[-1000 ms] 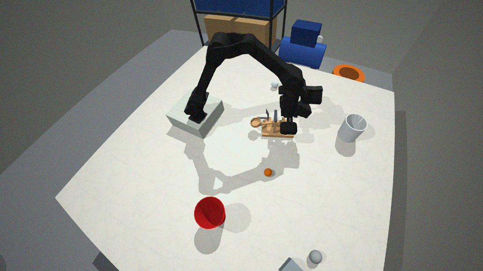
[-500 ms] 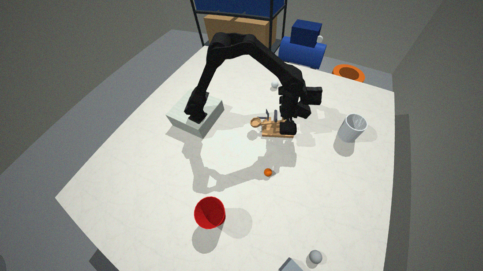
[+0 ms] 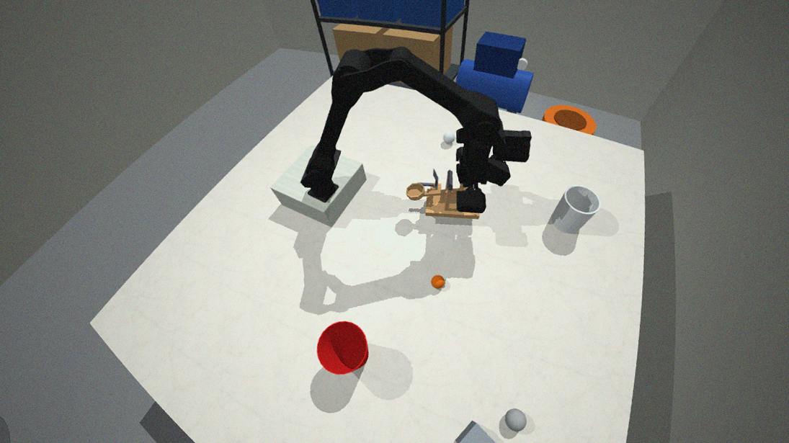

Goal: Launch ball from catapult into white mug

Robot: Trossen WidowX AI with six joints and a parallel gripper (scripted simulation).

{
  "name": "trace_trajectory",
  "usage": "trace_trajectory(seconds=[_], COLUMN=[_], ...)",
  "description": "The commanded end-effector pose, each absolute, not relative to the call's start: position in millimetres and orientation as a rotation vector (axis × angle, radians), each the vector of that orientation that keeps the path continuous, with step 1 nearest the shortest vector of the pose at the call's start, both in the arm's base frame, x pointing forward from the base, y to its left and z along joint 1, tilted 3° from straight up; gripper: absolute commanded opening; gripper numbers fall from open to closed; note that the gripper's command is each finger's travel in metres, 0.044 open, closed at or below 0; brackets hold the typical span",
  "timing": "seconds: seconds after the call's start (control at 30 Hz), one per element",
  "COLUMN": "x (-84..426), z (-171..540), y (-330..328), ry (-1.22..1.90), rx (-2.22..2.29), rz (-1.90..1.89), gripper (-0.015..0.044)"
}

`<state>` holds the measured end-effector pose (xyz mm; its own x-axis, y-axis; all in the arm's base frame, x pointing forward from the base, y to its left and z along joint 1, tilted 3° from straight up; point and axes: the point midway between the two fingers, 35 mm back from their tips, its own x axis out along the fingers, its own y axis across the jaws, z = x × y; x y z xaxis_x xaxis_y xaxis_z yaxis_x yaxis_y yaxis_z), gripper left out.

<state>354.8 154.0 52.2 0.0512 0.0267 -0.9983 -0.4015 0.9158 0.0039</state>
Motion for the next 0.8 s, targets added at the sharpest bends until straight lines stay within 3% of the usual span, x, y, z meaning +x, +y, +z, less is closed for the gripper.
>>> trace_trajectory(seconds=[0.0,0.77], x=[358.3,361.2], z=[67.9,33.0], y=[155.4,156.7], ry=[1.466,1.468], rx=[-0.302,-0.302], rz=[0.334,0.332], gripper=[0.0,0.0])
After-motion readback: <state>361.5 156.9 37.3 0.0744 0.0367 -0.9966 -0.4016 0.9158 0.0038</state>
